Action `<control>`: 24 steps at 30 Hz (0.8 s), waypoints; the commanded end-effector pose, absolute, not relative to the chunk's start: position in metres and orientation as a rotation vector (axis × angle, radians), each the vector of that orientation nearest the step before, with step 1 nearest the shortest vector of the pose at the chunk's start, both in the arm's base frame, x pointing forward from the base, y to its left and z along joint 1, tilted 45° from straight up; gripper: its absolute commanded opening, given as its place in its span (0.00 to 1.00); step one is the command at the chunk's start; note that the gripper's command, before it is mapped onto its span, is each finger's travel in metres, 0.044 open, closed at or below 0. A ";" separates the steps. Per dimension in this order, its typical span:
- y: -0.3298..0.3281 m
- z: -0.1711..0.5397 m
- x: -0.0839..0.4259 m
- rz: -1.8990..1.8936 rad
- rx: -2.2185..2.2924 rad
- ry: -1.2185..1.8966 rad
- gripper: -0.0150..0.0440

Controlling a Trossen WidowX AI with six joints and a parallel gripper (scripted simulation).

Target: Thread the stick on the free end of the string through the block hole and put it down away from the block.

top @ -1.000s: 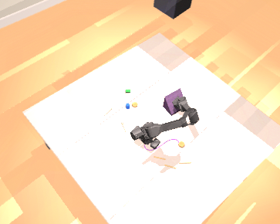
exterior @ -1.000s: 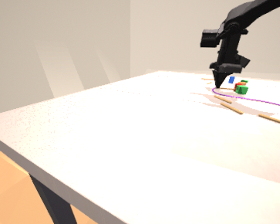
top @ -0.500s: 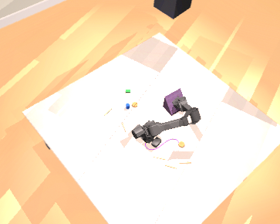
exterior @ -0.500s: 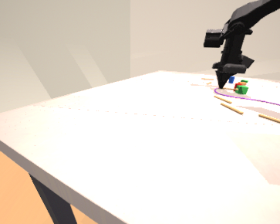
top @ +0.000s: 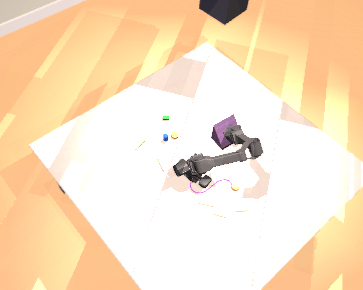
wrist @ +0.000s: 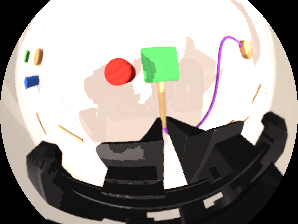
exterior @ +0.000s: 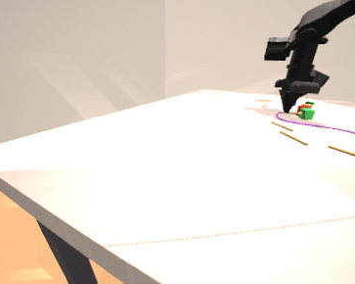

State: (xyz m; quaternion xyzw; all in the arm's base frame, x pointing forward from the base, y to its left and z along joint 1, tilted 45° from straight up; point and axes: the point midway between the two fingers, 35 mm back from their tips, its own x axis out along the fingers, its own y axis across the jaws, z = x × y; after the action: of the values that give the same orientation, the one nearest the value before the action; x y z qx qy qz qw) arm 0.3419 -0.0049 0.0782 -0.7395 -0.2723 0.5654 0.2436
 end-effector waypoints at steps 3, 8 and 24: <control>-0.004 0.077 0.333 1.538 -2.028 -0.753 0.25; -0.004 0.075 0.327 1.538 -2.027 -0.752 0.25; -0.004 0.069 0.306 1.538 -2.027 -0.751 0.25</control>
State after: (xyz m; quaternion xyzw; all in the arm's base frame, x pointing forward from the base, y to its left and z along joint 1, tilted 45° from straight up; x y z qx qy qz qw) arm 0.3116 -0.0039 0.0699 -0.7390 -0.2726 0.5655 0.2445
